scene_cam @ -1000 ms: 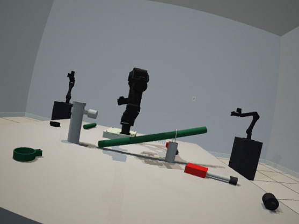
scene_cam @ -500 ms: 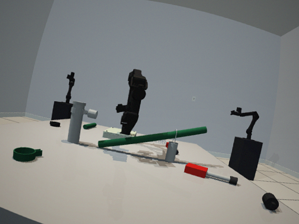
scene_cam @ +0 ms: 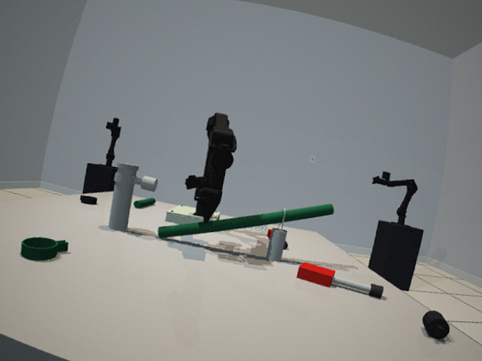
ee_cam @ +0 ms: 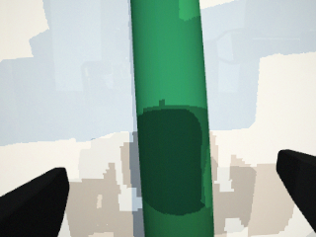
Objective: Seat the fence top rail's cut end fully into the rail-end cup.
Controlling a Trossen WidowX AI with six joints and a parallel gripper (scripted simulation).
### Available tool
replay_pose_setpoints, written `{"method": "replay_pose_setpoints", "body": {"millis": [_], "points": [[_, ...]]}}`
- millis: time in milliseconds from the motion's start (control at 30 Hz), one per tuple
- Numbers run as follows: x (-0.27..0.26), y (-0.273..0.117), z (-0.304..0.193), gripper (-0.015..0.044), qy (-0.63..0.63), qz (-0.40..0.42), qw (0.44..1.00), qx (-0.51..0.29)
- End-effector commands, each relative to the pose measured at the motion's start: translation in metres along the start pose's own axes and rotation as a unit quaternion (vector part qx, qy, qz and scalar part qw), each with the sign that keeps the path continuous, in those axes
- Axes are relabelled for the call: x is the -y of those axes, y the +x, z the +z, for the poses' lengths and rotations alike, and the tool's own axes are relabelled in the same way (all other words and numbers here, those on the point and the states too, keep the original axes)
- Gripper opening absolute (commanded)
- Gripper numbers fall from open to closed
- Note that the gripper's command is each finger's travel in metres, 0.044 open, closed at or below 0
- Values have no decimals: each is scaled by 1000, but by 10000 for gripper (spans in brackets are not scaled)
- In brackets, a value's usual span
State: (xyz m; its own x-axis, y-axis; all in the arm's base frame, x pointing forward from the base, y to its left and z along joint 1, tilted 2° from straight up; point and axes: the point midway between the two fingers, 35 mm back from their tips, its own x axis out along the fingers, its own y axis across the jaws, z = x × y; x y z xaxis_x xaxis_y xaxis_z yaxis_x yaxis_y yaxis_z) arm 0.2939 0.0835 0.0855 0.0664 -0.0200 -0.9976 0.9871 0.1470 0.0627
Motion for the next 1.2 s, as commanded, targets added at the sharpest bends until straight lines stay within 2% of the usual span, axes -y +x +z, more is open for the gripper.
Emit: {"method": "replay_pose_setpoints", "body": {"millis": [0,933,1167], "points": [[1,9,-1,440,1,-4,1000,-1],[3,51,0,440,1,-4,1000,-1],[3,51,0,256,1,-4,1000,-1]]}}
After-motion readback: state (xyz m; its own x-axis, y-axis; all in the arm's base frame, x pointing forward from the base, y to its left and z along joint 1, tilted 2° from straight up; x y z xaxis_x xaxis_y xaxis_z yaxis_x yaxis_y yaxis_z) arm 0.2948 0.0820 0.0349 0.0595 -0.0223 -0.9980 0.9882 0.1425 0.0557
